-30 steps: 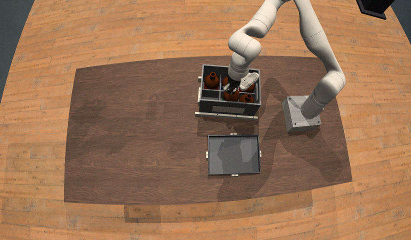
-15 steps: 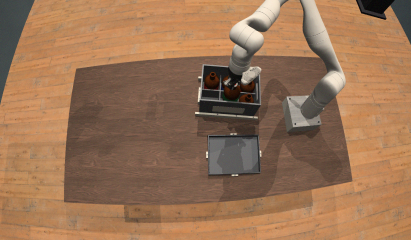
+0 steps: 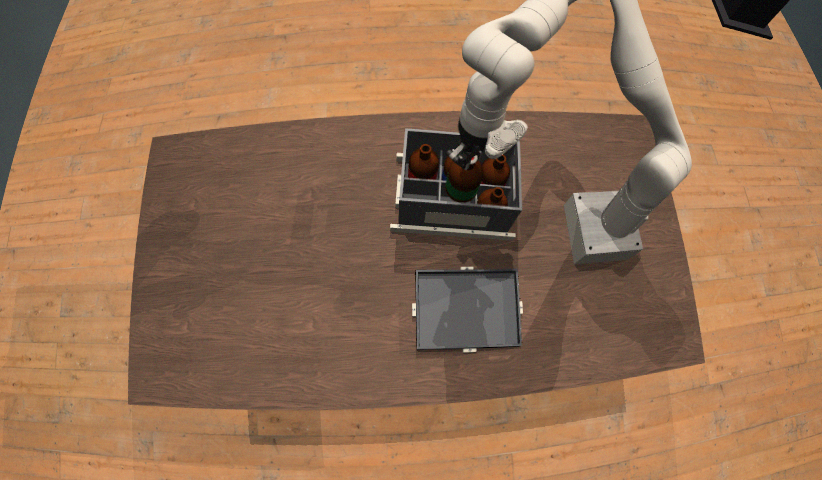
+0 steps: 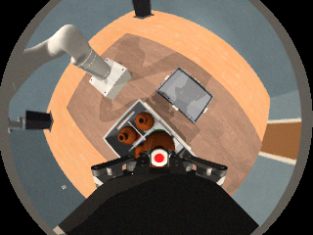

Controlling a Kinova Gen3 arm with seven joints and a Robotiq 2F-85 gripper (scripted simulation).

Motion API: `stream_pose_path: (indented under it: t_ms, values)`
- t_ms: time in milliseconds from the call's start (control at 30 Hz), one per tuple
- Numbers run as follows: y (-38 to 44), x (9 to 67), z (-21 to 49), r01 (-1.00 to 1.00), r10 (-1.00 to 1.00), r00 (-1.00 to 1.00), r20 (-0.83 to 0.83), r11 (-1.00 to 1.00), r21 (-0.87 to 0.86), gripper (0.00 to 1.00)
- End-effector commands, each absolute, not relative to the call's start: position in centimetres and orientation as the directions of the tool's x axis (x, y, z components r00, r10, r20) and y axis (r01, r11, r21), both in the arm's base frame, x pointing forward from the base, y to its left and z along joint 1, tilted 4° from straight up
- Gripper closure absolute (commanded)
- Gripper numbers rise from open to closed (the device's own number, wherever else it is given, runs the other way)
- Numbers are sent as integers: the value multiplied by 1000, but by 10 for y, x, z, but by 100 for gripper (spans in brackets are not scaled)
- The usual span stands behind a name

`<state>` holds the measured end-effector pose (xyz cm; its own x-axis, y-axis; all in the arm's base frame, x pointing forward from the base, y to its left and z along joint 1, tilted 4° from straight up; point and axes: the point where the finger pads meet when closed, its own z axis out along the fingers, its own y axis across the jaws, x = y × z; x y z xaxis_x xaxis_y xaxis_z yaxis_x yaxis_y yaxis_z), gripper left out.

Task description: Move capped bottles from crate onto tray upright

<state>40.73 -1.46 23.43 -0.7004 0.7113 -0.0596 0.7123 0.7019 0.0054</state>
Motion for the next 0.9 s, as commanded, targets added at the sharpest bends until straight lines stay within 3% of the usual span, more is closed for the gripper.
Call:
stream_pose_path:
  t_ms: [0, 867]
  values:
    - [-14, 408, 240, 713, 712, -699, -62, 701, 7, 100]
    - [7, 380, 267, 716, 714, -697, -66, 698, 8, 100]
